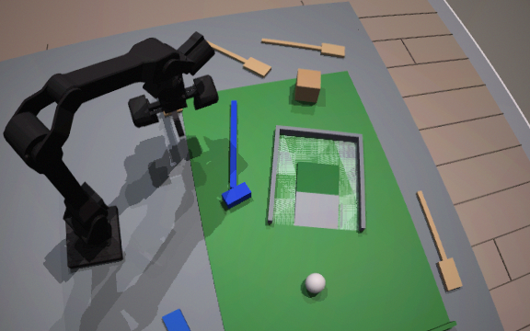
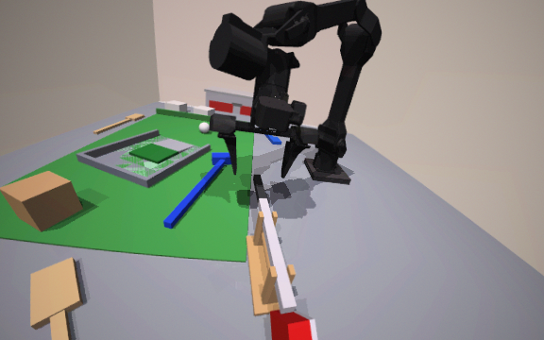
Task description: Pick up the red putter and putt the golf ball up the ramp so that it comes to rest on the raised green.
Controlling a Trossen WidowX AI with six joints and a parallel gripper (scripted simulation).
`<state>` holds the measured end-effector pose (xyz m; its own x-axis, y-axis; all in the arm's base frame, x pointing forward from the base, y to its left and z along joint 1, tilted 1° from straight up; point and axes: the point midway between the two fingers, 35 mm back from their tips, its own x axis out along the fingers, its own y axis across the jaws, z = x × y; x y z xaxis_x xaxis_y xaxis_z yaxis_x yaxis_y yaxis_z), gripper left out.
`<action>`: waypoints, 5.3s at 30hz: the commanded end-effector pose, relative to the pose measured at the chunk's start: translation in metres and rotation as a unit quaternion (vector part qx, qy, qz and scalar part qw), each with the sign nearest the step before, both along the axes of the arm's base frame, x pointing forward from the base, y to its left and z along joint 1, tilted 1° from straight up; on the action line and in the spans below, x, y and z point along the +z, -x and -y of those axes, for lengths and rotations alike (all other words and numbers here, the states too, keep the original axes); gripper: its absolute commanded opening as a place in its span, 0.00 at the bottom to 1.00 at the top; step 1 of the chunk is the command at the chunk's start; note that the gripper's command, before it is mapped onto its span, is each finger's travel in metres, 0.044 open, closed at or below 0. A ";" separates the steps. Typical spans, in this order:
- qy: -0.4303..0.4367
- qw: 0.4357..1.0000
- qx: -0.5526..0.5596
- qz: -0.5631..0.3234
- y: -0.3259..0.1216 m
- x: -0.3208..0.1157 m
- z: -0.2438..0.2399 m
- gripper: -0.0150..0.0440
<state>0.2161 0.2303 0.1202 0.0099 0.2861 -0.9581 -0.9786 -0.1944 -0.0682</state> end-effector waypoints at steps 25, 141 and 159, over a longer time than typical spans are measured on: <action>0.006 1.000 0.002 -0.008 0.000 -0.053 0.001 1.00; 0.052 0.706 -0.702 -0.079 -0.070 0.049 0.311 0.25; 0.056 0.529 -0.840 -0.102 -0.025 0.054 0.396 0.25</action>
